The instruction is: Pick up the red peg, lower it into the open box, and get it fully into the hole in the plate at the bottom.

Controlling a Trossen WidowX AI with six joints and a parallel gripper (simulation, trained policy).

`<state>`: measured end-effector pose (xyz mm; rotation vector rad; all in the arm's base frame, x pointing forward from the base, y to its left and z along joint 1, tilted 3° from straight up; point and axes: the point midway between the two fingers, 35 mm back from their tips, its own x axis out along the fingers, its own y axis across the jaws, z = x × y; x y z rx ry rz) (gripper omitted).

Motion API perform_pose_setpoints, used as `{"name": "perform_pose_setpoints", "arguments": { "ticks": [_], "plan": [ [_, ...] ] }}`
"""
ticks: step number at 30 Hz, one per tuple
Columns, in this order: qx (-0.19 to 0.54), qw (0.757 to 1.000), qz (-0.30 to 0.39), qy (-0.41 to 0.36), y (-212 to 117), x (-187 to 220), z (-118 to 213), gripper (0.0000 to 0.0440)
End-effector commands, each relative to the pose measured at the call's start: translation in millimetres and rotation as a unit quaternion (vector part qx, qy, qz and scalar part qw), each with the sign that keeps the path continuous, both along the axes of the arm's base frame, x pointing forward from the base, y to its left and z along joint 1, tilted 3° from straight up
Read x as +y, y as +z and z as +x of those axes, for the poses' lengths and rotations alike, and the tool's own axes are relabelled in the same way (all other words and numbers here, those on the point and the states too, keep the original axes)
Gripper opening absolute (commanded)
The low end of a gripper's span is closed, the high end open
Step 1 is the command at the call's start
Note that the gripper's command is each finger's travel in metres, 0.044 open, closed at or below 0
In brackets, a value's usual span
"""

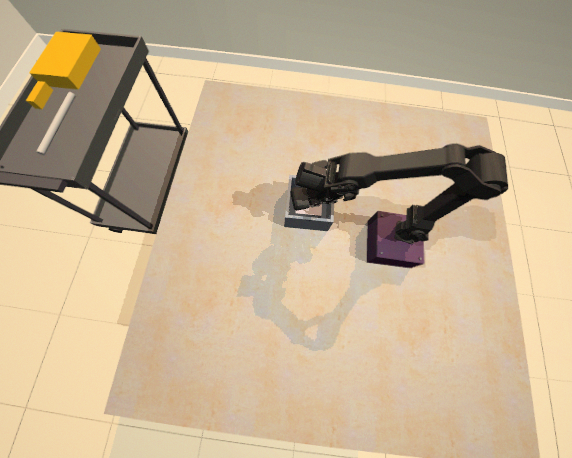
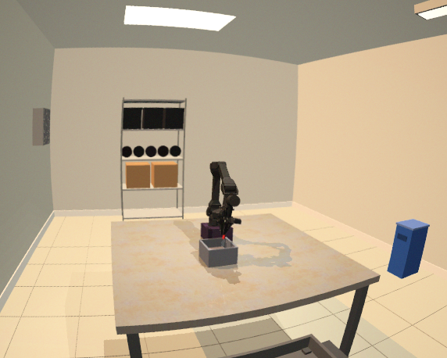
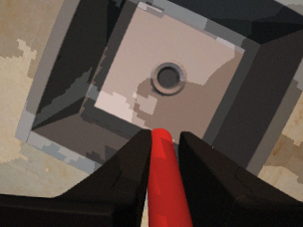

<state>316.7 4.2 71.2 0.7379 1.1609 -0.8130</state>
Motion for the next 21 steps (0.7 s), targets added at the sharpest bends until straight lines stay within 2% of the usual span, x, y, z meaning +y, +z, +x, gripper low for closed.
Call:
{"name": "perform_pose_setpoints", "arguments": {
  "ticks": [1,13,15,19,21],
  "plan": [
    [-0.003,1.000,0.005,-0.008,-3,-11,9,0.0005],
    [0.021,0.999,0.021,-0.023,-35,-30,19,0.0016],
    [0.028,0.999,0.022,-0.021,-42,-32,18,0.0041],
    [0.041,0.999,0.021,-0.013,-54,-35,18,0.0141],
    [0.050,0.998,0.021,-0.010,-58,-37,17,0.0160]
  ]
}}
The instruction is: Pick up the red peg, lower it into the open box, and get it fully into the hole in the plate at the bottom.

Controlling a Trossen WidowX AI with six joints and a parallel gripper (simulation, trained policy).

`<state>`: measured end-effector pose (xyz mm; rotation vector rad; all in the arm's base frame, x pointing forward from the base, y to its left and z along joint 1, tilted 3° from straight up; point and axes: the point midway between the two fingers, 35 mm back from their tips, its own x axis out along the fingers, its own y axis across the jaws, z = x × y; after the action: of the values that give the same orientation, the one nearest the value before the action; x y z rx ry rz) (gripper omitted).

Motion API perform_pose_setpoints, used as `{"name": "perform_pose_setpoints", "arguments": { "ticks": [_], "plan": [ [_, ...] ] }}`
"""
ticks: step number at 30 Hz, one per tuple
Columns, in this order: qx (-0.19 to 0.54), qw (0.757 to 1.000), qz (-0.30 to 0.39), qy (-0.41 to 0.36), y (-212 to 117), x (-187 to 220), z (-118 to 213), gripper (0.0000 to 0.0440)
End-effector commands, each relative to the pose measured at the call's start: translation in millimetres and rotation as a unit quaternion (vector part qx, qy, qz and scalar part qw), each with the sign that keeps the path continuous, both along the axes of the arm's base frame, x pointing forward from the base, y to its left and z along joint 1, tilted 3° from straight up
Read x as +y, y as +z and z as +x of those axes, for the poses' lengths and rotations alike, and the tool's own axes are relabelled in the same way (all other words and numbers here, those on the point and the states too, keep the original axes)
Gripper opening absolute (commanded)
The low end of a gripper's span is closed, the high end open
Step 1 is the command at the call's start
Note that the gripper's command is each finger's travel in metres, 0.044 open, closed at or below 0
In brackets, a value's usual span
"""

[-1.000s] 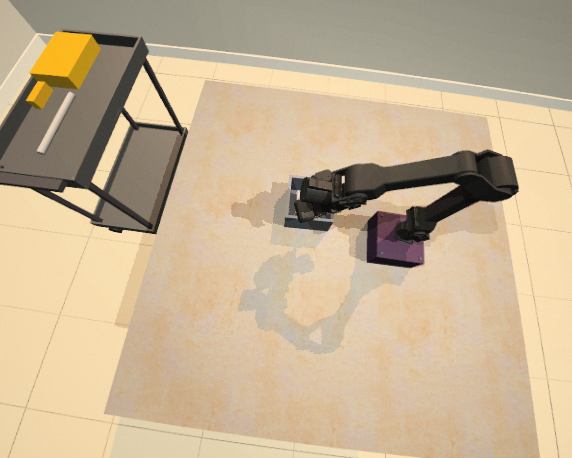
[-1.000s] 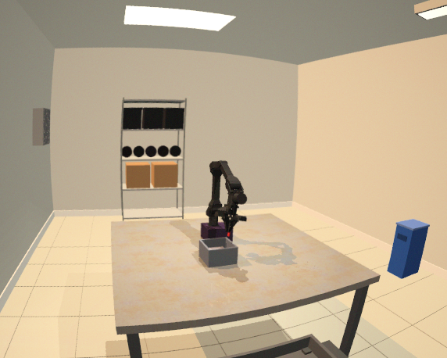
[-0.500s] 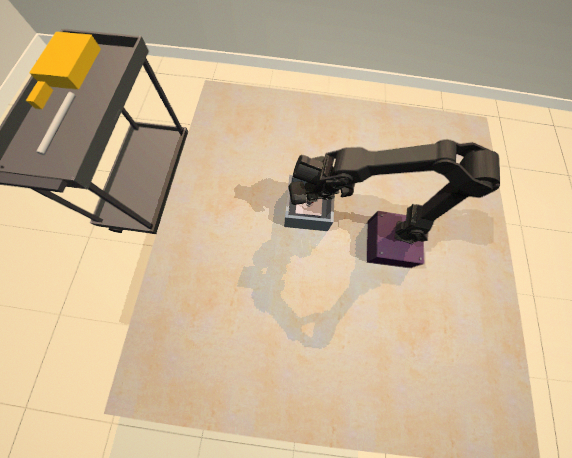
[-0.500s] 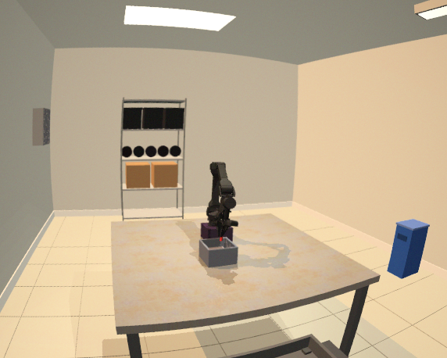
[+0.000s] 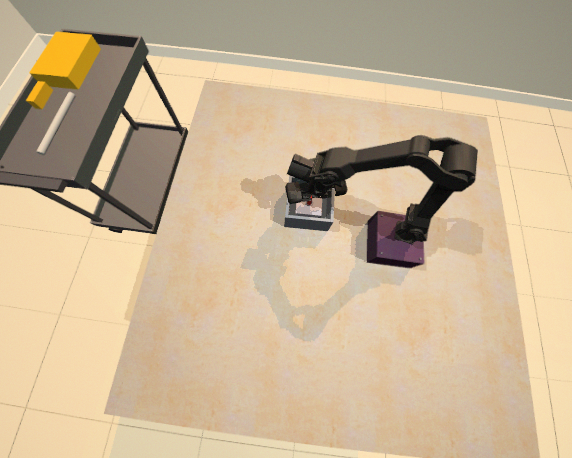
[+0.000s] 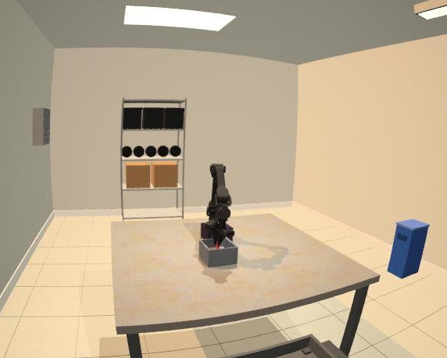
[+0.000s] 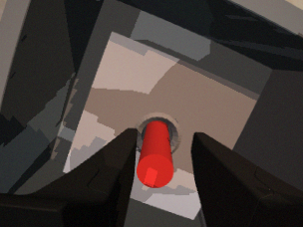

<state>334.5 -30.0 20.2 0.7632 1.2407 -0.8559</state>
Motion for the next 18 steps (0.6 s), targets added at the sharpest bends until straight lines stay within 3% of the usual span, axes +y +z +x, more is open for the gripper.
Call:
{"name": "perform_pose_setpoints", "arguments": {
  "ticks": [1,5,9,16,18],
  "plan": [
    [0.011,1.000,0.002,0.006,-8,-4,2,0.0174],
    [0.004,1.000,0.000,0.005,-10,-10,14,0.0269],
    [-0.001,1.000,-0.005,0.009,-9,-17,25,0.0337],
    [-0.016,1.000,-0.018,0.013,-6,-32,44,0.0440],
    [-0.026,0.999,-0.023,0.011,-3,-37,50,0.0440]
  ]
}}
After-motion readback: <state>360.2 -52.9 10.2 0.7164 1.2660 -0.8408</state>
